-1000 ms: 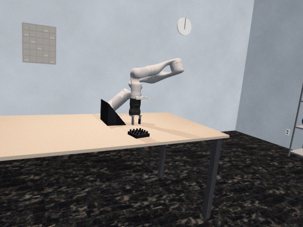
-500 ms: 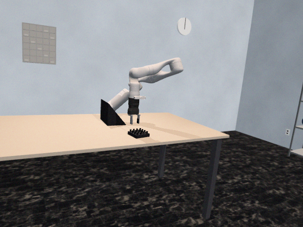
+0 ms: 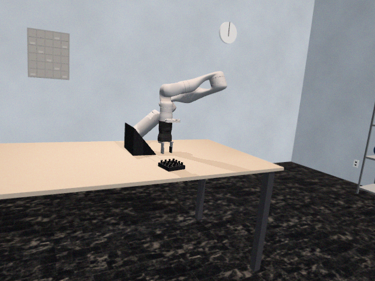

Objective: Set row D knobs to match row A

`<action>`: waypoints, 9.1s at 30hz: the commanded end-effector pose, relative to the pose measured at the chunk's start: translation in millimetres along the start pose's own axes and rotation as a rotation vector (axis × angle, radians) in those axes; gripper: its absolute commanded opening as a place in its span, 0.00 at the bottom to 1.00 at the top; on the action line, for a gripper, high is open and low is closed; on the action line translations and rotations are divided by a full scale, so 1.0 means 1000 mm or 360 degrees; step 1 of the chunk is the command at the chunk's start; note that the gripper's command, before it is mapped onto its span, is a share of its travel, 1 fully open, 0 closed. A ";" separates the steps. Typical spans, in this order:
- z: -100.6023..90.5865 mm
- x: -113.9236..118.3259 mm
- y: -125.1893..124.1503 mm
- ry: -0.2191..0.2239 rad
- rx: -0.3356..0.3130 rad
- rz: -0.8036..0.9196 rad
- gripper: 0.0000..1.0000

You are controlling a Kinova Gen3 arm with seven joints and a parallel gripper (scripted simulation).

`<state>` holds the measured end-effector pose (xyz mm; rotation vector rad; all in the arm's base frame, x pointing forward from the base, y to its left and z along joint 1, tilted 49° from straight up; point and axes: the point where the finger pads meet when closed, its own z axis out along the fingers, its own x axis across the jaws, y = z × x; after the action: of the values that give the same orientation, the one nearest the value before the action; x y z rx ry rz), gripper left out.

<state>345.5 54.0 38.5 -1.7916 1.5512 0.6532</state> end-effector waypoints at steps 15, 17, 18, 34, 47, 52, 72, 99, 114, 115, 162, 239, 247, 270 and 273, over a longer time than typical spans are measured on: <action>-0.001 0.004 0.001 0.0016 0.0006 -0.0003 1.00; -0.001 0.004 0.001 0.0016 0.0006 -0.0003 1.00; -0.001 0.004 0.001 0.0016 0.0006 -0.0003 1.00; -0.001 0.004 0.001 0.0016 0.0006 -0.0003 1.00; -0.001 0.004 0.001 0.0016 0.0006 -0.0003 1.00; -0.001 0.004 0.001 0.0016 0.0006 -0.0003 1.00; -0.001 0.004 0.001 0.0016 0.0006 -0.0003 1.00; -0.001 0.004 0.001 0.0016 0.0006 -0.0003 1.00; -0.001 0.004 0.001 0.0016 0.0006 -0.0003 1.00; -0.001 0.004 0.001 0.0016 0.0006 -0.0003 1.00; -0.001 0.004 0.000 0.0016 0.0004 -0.0030 1.00; -0.012 0.014 -0.005 -0.0068 -0.0024 -0.3306 1.00; -0.014 0.022 -0.008 -0.0060 -0.0021 -0.3671 1.00; -0.022 0.043 -0.025 -0.0018 -0.0037 -0.4574 1.00; -0.022 0.045 -0.027 -0.0013 -0.0041 -0.4652 1.00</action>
<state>376.1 15.6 25.2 -1.8106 -1.6104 -0.7815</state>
